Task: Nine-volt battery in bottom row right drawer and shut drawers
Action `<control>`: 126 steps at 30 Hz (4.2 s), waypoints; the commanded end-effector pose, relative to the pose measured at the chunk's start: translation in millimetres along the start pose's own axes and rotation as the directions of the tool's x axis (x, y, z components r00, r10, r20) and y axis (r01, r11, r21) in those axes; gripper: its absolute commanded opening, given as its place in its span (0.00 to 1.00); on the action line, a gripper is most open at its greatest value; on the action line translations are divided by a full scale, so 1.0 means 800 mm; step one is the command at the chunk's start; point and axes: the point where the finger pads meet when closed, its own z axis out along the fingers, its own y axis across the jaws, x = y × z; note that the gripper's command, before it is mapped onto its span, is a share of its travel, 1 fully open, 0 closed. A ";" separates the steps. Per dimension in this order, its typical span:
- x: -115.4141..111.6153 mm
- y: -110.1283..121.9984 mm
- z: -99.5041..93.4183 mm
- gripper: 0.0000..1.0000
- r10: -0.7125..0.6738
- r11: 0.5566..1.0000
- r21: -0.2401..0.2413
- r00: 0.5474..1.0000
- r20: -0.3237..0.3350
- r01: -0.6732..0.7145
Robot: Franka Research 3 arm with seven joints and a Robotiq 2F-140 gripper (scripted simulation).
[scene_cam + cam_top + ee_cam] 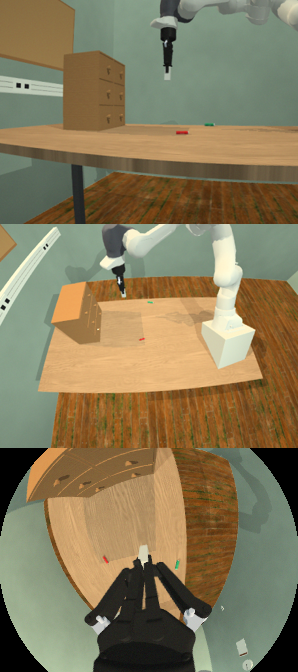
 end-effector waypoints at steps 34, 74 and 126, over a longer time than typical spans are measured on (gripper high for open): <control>-0.012 0.014 -0.012 0.10 -0.068 0.997 -0.021 0.997 0.030 0.069; -0.012 0.014 -0.012 1.00 -0.067 0.997 -0.024 0.997 0.029 0.068; -0.012 0.014 -0.012 1.00 -0.067 0.997 -0.024 0.997 0.029 0.068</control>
